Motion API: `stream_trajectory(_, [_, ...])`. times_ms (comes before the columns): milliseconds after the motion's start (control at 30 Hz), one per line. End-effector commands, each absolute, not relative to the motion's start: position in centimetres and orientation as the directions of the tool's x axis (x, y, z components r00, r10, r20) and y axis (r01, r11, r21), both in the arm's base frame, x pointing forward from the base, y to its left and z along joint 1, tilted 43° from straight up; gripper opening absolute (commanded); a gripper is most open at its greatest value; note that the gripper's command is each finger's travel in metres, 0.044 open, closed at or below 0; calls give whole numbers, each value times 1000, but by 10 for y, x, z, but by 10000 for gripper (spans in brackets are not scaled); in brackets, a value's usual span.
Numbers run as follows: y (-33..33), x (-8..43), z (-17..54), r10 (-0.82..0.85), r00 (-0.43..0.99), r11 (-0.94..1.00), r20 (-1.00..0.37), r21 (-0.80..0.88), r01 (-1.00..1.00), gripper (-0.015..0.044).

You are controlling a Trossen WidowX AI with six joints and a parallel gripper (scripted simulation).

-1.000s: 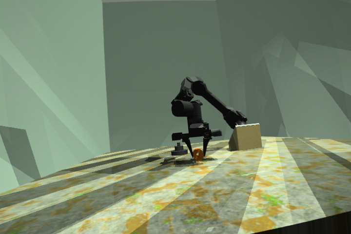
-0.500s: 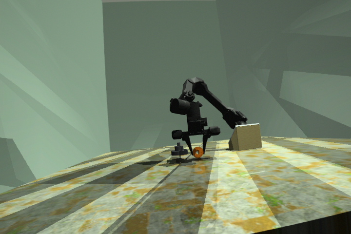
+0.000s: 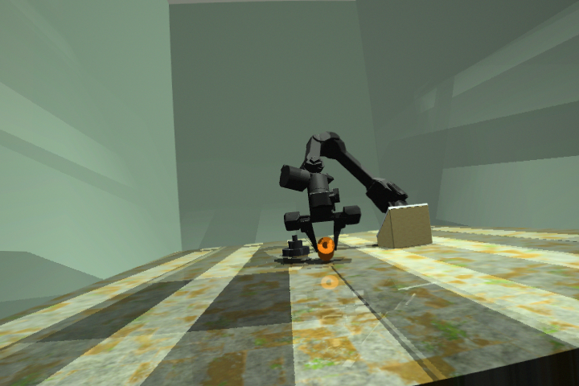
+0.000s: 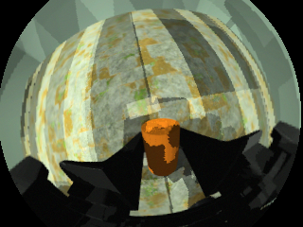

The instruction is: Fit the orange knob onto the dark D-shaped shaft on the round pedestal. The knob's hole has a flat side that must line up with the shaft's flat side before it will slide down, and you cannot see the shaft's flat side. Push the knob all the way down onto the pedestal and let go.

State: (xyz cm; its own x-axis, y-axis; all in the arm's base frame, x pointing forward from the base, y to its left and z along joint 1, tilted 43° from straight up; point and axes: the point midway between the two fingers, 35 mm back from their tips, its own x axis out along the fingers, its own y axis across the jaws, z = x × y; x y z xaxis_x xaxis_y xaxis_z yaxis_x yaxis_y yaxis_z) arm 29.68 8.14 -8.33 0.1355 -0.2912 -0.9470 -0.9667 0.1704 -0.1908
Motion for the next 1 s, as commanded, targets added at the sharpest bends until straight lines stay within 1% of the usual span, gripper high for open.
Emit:
stream_trajectory(0, [79, 294, -79, -220, 153, 165, -963, -191, -967, 181])
stream_trajectory(500, [69, 290, -68, 4, 193, 164, -981, -190, -968, 181])
stream_trajectory(967, [57, 287, -61, 214, 221, 163, -951, -189, -968, 181])
